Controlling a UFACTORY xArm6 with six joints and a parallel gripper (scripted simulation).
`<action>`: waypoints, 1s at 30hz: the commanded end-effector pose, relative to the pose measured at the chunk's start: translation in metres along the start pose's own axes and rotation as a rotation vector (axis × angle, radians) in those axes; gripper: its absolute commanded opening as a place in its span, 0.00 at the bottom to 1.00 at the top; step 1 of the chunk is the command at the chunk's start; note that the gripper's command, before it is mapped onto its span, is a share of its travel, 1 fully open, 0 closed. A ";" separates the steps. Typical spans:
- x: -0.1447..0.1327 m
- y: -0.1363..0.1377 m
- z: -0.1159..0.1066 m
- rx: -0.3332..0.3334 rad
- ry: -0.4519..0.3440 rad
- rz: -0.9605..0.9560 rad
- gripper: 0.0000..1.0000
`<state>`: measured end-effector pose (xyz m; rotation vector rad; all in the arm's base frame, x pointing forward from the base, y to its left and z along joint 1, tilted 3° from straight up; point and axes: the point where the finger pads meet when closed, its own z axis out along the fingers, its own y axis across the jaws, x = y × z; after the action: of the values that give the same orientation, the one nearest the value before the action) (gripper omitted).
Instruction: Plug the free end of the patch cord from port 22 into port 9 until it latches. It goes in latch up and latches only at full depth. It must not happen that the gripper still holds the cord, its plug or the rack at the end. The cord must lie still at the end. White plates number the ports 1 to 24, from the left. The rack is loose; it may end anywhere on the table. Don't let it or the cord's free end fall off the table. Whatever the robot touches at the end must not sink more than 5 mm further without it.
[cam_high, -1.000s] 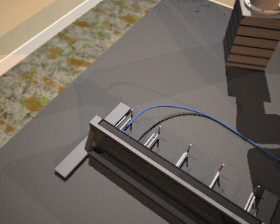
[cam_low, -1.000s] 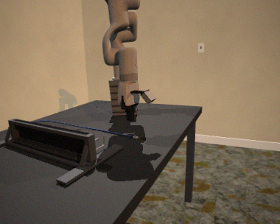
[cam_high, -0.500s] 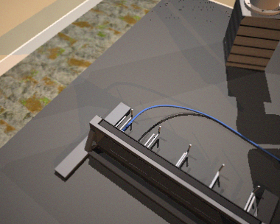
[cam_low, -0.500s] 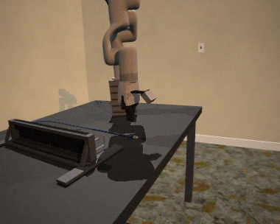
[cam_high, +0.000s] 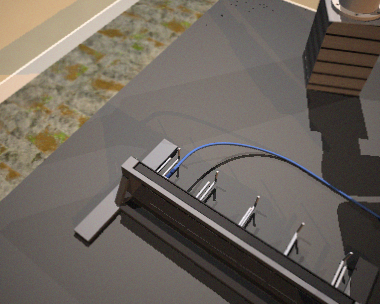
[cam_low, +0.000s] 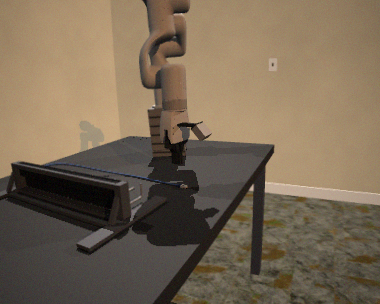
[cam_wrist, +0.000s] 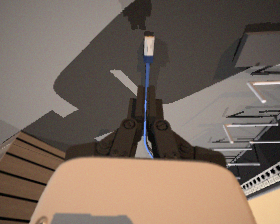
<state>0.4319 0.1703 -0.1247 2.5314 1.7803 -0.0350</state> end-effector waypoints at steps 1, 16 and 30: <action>0.001 0.001 -0.001 -0.003 0.003 0.000 0.00; 0.005 0.002 -0.001 -0.003 0.003 0.008 0.00; 0.005 0.002 -0.001 -0.003 0.003 0.008 0.38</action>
<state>0.4335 0.1735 -0.1252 2.5386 1.7703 -0.0350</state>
